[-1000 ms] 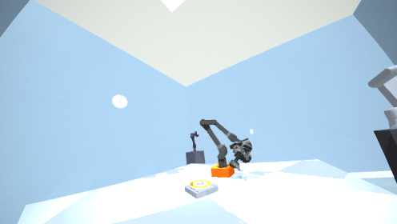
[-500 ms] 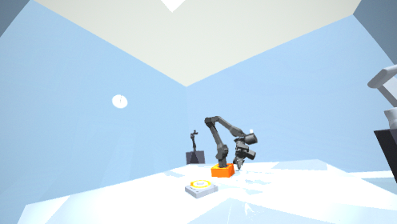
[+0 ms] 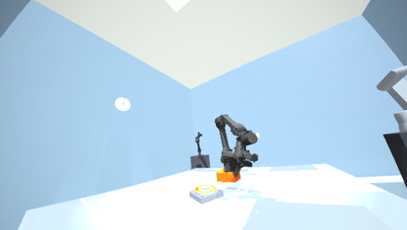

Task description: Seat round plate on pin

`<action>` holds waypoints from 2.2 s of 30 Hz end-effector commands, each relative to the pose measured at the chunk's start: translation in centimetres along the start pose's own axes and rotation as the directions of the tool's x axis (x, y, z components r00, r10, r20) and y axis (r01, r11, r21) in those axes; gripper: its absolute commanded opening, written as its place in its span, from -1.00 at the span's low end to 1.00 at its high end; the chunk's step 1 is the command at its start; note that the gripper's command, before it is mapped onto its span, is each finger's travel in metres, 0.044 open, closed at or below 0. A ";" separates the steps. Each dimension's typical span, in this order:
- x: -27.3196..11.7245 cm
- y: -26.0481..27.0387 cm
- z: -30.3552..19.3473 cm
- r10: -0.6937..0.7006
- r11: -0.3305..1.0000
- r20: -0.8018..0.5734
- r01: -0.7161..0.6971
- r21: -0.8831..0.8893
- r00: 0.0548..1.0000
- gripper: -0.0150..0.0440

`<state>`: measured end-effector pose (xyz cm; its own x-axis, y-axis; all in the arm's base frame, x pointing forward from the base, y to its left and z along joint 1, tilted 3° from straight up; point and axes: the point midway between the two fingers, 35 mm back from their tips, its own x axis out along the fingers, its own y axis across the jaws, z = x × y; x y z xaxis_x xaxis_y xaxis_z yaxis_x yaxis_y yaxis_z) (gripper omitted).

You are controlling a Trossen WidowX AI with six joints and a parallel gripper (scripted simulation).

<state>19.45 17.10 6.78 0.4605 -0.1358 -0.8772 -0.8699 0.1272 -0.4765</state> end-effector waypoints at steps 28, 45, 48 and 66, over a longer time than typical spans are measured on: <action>6.2 -15.9 -11.8 0.394 0.263 0.093 -0.209 0.942 0.915 -0.49; 10.5 -13.9 -11.7 0.394 0.263 0.092 -0.208 0.942 0.915 -0.49; 10.5 -13.7 -12.2 0.394 0.263 0.092 -0.208 0.942 0.914 -0.49; 10.5 -12.8 -14.3 0.395 0.264 0.090 -0.206 0.942 0.914 -0.49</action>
<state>33.56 0.22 4.94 0.1098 0.0125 -0.9939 -0.1555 0.9878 -0.0047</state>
